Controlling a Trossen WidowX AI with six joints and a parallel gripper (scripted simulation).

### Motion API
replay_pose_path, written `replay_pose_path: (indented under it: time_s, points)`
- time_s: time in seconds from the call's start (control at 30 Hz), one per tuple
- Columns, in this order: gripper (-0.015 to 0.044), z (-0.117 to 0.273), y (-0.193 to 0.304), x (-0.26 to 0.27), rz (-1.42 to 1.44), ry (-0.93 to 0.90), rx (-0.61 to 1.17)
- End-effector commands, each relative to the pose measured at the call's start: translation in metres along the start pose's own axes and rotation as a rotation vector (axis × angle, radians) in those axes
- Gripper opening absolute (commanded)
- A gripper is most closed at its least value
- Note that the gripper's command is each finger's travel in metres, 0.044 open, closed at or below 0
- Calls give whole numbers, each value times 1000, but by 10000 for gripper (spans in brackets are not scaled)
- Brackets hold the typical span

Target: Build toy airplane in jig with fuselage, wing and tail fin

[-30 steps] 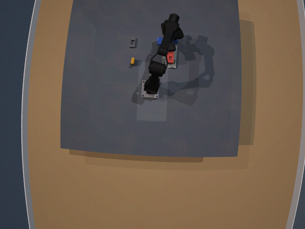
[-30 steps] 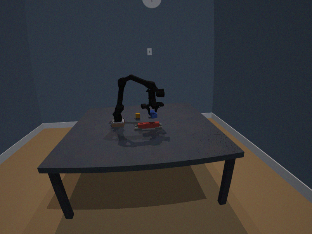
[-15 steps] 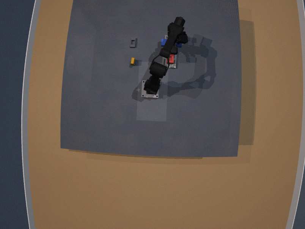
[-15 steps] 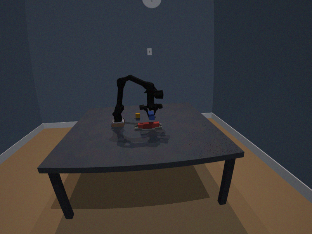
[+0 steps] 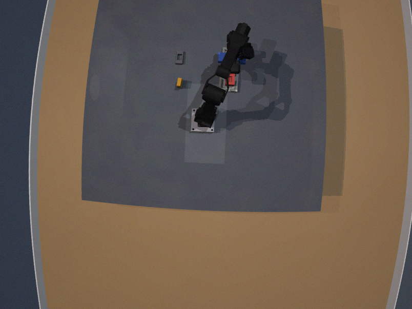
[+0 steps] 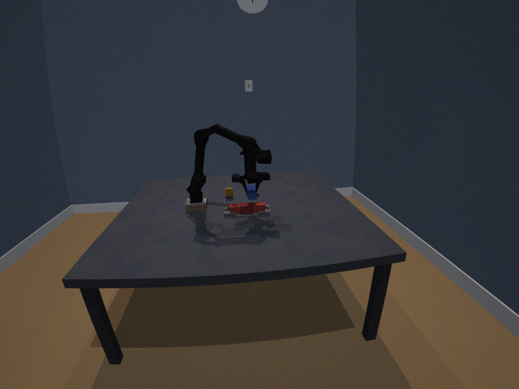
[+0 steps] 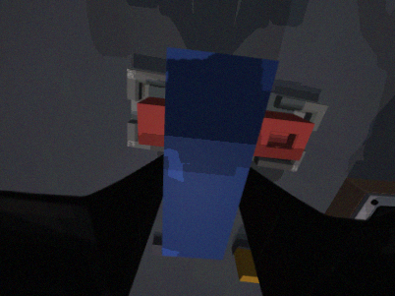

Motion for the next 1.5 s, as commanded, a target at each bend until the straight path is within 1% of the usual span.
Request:
replay_pose_path:
  time_s: [0.0, 0.2, 0.97, 1.33, 1.47]
  points:
    - [195, 0, -1, 0, -6, -2, -4]
    - [195, -2, -1, 0, -6, -2, -4]
    - [195, -38, -1, 0, -6, -2, -4]
    - [195, -39, -2, 0, -6, -2, -4]
    - [168, -38, -1, 0, -5, -5, -1]
Point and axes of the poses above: the point midway between the two fingers, 35 mm back from their tips, its own z axis back along the fingers, its own x axis across the jaws, y = z × x, the point moved 1 cm from there along z, back along the fingers, and after that the axes turned 8 degrees about -z, right-handed, at the moved point
